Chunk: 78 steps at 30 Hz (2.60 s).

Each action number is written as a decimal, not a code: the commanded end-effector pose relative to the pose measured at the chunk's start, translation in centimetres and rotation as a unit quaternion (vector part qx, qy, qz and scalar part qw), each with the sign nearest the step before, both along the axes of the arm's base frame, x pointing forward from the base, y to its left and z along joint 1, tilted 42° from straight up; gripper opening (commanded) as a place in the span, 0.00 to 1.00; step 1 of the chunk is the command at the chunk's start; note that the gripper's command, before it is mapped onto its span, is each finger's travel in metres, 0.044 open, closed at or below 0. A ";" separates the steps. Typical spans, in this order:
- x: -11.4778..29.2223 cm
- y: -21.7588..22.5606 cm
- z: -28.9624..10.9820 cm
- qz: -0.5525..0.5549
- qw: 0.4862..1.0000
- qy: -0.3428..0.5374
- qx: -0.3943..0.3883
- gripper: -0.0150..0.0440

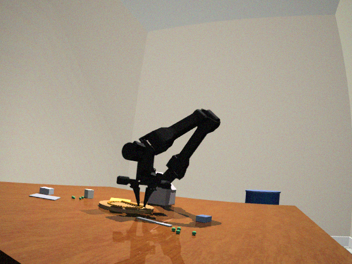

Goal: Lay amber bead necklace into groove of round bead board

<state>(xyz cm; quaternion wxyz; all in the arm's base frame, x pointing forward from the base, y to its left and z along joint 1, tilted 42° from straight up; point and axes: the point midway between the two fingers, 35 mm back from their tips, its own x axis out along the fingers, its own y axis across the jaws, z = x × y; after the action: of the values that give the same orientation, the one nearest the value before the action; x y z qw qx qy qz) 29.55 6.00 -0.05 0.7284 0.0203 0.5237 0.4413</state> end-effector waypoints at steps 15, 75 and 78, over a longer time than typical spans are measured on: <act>0.0 0.0 0.0 0.000 1.000 0.000 0.000 0.25; 0.0 0.1 0.2 0.000 1.000 -0.001 0.000 0.61; 0.0 0.1 0.2 0.000 1.000 -0.001 0.000 0.74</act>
<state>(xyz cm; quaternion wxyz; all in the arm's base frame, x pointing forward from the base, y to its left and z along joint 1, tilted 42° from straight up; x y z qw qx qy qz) 29.56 6.14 0.16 0.7289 0.0204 0.5231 0.4411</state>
